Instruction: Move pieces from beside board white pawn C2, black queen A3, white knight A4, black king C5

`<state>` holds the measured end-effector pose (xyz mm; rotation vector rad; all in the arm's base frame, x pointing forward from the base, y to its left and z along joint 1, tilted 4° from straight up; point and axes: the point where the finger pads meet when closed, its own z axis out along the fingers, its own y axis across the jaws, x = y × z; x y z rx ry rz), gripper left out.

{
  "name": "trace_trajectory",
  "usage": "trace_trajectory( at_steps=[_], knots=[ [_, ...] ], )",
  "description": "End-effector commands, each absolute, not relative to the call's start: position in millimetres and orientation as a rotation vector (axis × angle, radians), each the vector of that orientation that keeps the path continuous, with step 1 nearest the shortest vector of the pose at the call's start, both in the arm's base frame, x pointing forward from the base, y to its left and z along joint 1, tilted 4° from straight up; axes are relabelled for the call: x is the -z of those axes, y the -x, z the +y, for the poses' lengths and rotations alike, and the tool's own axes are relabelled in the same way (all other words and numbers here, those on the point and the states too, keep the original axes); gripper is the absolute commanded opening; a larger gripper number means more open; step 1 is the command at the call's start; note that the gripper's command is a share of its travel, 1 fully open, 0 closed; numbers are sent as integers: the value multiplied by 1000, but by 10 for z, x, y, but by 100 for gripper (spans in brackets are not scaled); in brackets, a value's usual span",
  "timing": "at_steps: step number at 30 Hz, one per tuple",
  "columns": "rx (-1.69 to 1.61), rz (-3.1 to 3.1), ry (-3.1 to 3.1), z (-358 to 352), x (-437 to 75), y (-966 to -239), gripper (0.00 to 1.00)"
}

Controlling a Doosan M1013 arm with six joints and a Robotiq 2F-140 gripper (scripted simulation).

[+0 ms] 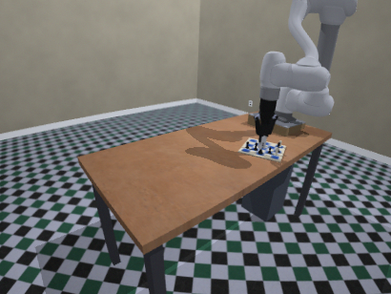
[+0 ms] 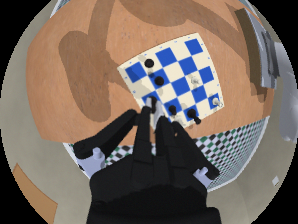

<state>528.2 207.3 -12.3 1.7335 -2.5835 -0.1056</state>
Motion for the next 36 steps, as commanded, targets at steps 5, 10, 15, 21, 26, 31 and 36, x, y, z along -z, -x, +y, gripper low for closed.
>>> trace_trajectory(
  at_steps=[5,10,15,21,26,31,36],
  knots=[
    [106,-2584,-1734,2073,122,-5282,0],
    [106,-2584,-1734,2073,124,-5282,0],
    [106,-2584,-1734,2074,133,-5281,0],
    [106,-2584,-1734,2074,147,-5280,0],
    [106,-2584,-1734,2074,156,-5279,0],
    [106,-2584,-1734,2075,160,-5279,0],
    [106,-2584,-1734,2075,160,-5279,0]
  ],
)
